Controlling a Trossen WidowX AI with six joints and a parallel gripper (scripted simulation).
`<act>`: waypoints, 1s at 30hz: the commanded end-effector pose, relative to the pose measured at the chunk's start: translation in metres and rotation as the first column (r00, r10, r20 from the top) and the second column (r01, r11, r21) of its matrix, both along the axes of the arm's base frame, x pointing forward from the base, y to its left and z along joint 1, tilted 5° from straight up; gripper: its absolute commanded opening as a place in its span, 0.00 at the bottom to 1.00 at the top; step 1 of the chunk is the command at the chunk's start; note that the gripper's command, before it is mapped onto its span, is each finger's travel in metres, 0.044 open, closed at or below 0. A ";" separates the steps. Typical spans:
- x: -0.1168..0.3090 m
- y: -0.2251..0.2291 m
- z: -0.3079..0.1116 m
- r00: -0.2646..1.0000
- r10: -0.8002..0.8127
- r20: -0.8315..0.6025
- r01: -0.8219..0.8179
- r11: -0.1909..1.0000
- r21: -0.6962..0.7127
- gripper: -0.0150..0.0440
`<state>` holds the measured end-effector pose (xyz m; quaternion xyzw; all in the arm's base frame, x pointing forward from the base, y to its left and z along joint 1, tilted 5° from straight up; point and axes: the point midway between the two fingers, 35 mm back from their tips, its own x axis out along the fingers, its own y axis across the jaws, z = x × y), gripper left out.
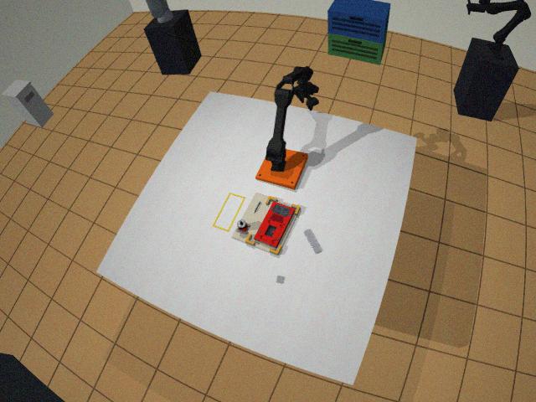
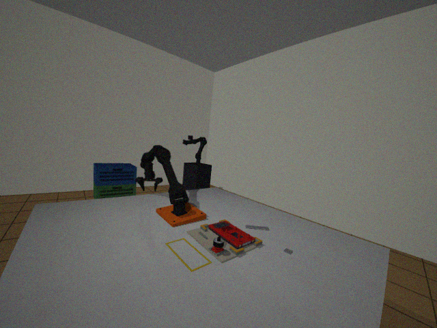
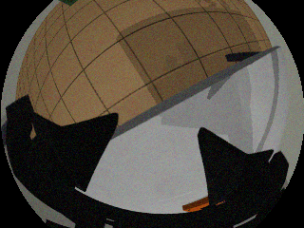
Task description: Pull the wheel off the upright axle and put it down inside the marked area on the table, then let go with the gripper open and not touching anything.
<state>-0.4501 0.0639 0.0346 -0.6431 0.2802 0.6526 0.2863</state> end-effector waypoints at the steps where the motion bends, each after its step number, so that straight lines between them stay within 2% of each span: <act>1: 0.000 0.001 0.000 1.000 -0.002 0.000 0.002 1.000 0.000 0.89; 4: 0.005 0.018 0.000 1.000 -0.030 0.004 0.030 1.000 -0.006 0.76; 15: 0.066 0.150 0.016 0.958 -0.286 -0.007 0.286 0.958 0.002 0.76; 30: 0.183 0.268 0.033 0.813 -0.582 -0.013 0.582 0.812 0.050 0.76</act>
